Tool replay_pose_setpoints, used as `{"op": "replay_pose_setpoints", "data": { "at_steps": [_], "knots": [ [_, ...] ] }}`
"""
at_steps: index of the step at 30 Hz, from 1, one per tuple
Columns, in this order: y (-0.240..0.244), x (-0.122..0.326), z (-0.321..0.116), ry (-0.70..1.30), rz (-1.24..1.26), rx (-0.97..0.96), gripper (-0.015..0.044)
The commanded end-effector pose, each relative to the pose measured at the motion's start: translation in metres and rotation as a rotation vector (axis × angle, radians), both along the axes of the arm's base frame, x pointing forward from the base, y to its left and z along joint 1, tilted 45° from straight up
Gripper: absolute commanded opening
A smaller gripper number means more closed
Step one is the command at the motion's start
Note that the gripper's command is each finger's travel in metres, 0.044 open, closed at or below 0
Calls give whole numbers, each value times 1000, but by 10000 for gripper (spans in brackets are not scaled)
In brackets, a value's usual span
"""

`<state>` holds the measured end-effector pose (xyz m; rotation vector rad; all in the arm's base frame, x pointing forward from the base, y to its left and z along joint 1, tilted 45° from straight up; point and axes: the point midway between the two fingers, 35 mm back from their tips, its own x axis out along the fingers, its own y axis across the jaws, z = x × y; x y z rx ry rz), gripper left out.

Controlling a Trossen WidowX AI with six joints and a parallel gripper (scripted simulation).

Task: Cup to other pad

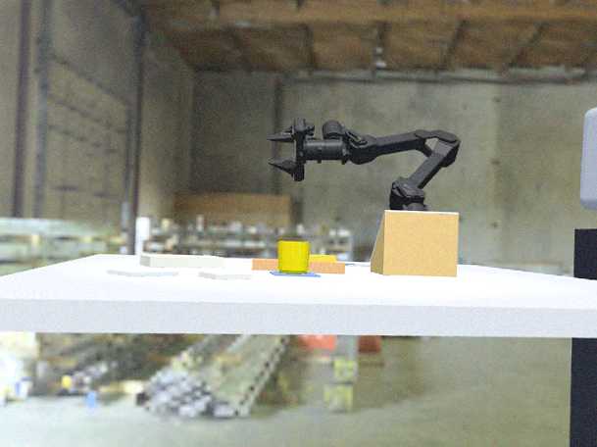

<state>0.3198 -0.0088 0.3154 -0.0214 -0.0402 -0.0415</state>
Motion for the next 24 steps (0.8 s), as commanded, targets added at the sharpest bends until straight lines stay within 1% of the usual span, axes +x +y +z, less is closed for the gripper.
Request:
{"op": "replay_pose_setpoints", "data": {
  "at_steps": [1, 3, 6, 9, 13, 17, 20, 24],
  "knots": [
    [1, 2, -2, 11, 1, 10, 374],
    [6, 14, -21, 100, 1, 89, 321],
    [21, 37, -66, 299, -24, 247, 242],
    [37, 50, -112, 490, -87, 374, 167],
    [61, 52, -177, 728, -226, 482, 167],
    [81, 39, -237, 918, -416, 515, 167],
    [91, 23, -275, 1013, -580, 495, 167],
    [97, 1, -315, 1065, -816, 436, 167]
  ]
}}
